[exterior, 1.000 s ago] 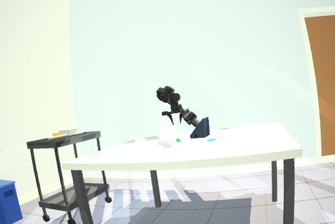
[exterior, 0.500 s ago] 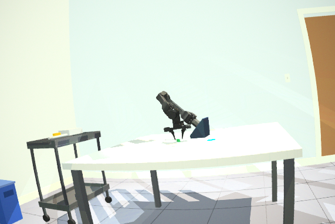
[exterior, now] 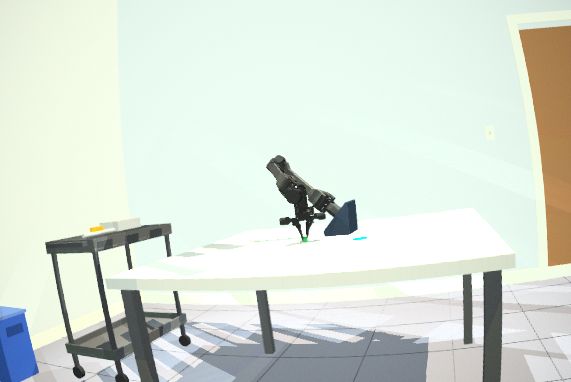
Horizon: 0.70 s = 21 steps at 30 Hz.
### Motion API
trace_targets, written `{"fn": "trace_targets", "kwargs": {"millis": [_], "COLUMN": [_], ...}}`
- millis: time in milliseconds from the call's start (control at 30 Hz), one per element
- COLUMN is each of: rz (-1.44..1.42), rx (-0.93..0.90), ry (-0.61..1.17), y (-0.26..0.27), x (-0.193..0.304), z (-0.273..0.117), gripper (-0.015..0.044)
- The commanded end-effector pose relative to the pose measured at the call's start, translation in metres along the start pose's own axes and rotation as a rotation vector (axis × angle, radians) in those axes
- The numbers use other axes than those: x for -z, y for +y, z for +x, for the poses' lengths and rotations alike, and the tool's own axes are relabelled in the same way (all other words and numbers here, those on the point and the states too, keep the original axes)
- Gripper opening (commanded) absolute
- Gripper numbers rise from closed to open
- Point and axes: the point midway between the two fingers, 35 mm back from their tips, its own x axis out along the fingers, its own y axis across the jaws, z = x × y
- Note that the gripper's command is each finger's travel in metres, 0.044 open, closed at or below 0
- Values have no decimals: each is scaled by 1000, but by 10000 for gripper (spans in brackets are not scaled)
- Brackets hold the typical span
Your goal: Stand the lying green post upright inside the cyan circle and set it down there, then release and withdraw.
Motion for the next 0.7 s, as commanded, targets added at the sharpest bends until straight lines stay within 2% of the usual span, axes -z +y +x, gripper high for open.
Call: {"fn": "trace_targets", "kwargs": {"millis": [0,667], "rz": [5,2], "rx": [0,-11], "ry": [-9,-15], "y": [-2,0], "x": [-4,-9], "z": [-10,-70], "gripper": [23,23]}}
